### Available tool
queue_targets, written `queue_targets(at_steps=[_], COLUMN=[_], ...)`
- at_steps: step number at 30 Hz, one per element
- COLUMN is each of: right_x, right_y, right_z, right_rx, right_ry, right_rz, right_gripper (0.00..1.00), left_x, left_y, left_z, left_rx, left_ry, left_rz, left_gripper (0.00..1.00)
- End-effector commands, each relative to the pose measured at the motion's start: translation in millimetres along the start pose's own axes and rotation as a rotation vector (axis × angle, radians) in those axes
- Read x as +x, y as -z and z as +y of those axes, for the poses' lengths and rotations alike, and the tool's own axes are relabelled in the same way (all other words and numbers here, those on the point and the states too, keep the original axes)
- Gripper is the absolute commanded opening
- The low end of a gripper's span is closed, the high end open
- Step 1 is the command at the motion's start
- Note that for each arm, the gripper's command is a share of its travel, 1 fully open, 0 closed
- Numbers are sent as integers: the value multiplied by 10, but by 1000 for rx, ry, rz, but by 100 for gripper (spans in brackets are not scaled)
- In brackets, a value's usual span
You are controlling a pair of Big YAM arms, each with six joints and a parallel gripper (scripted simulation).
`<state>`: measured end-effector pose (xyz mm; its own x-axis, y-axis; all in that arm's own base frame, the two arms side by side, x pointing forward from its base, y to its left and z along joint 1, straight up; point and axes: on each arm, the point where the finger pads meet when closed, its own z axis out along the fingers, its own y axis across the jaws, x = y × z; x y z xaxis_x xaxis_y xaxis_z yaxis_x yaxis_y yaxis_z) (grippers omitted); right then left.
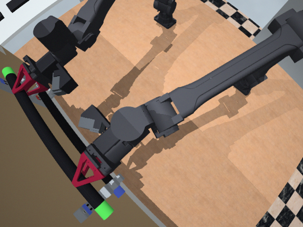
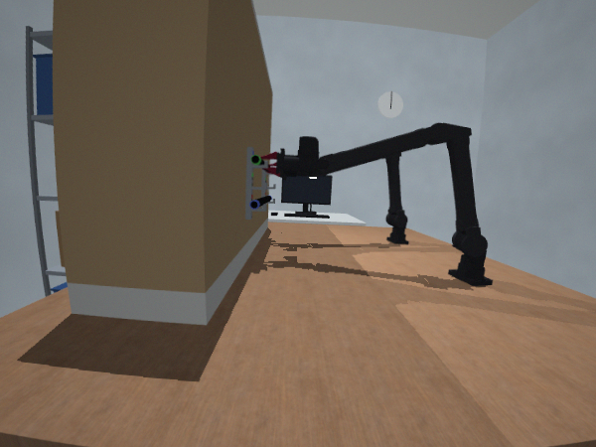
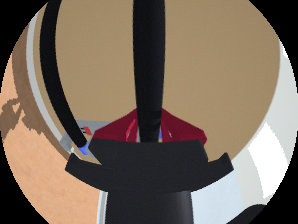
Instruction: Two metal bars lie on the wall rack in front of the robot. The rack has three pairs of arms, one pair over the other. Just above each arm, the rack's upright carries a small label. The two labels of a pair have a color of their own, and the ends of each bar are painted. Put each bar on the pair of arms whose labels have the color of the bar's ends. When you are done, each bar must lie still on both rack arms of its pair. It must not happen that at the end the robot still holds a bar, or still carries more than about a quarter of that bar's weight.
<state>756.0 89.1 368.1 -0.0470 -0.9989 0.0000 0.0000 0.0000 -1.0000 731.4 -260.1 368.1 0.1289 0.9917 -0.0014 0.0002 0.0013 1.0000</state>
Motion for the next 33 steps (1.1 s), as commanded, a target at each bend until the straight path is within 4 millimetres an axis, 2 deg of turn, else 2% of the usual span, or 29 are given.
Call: queue_targets(at_steps=[1, 33], right_x=[73, 81], right_y=[9, 205], right_z=[-301, -300], right_rx=[48, 48], right_ry=[-28, -28], right_rz=[11, 11], right_gripper=[0, 0], left_x=[56, 54], left_y=[33, 124], left_z=[326, 325], left_rx=[-46, -46], left_ry=[28, 28], left_rz=[9, 9], left_gripper=[0, 0])
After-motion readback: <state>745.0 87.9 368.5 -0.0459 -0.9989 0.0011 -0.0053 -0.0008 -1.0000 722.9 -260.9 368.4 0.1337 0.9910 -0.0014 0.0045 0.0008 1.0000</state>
